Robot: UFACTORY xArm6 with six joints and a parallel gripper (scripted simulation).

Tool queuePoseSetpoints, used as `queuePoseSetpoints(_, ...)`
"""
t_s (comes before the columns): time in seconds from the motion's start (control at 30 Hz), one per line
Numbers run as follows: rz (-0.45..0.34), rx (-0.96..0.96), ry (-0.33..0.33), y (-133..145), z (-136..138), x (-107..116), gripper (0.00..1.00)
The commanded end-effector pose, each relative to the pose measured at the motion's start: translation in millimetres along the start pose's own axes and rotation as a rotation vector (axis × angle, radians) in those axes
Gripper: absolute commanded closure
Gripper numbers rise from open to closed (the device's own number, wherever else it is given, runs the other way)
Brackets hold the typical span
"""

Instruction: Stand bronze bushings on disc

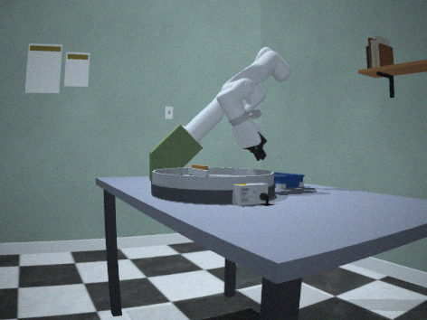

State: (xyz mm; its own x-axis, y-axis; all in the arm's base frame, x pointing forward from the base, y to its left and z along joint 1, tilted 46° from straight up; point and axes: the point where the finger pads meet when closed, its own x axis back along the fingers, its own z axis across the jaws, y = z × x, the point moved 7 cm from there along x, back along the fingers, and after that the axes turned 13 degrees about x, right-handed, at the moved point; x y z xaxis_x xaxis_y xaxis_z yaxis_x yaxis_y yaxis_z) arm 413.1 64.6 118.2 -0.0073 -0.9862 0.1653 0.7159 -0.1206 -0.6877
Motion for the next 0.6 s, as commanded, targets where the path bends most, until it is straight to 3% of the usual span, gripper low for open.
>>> queuePoseSetpoints(0.0, 0.017, -0.146, -0.036, -4, 7, -4, 0.84)
queuePoseSetpoints(0.5, 0.025, -0.678, -0.161, -23, 30, -26, 0.84)
queuePoseSetpoints(0.57, 0.025, -0.678, -0.161, -23, 30, -26, 0.84)
